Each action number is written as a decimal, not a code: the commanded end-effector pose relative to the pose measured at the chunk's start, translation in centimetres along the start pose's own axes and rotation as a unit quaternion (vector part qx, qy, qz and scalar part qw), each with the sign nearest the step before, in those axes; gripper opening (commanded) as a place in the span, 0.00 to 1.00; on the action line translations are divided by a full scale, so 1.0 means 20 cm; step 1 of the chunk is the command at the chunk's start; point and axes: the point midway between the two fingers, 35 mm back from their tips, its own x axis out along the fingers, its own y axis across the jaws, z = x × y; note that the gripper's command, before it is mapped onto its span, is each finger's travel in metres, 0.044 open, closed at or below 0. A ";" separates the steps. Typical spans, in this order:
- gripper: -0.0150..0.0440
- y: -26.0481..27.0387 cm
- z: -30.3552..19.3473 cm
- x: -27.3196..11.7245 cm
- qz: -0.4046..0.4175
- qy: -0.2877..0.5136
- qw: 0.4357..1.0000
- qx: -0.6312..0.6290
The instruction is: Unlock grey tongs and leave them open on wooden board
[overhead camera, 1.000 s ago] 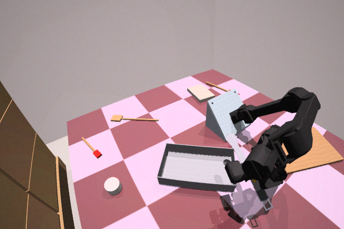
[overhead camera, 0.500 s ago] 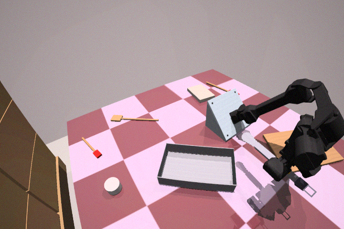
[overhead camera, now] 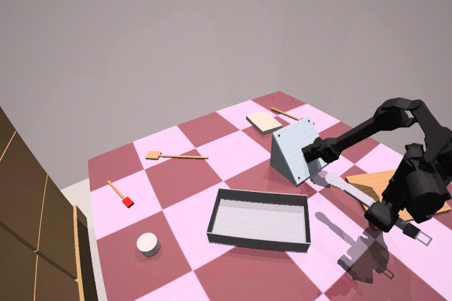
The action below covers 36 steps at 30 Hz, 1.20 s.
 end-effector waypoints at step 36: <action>0.00 0.45 0.06 0.21 0.074 0.128 0.982 -0.116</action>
